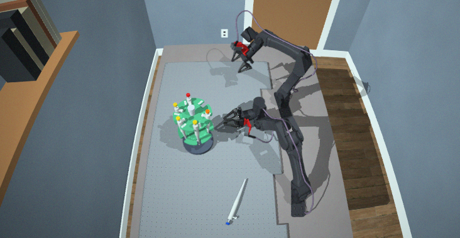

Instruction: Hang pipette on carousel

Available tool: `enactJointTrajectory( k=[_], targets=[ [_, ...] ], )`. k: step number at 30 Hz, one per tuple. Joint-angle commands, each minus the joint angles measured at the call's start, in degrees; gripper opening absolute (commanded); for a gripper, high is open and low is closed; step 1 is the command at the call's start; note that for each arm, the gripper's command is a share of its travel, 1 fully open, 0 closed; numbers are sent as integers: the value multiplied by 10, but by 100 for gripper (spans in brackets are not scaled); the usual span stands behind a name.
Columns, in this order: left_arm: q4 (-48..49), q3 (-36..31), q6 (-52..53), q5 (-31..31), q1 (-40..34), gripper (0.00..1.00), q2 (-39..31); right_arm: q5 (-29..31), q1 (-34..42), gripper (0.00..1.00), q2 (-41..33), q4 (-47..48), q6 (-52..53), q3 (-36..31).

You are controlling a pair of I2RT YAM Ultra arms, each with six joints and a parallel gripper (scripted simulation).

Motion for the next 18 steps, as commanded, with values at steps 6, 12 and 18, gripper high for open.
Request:
enactJointTrajectory(
  k=[6,12,18],
  targets=[
    [2,-6,3,-5,-8,49,5,-12,-5,100,0,8,-3,14],
    [2,-6,3,-5,-8,49,5,-12,-5,100,0,8,-3,14],
    [-6,15,3,12,11,49,8,-12,-5,100,0,8,-3,14]
  ],
)
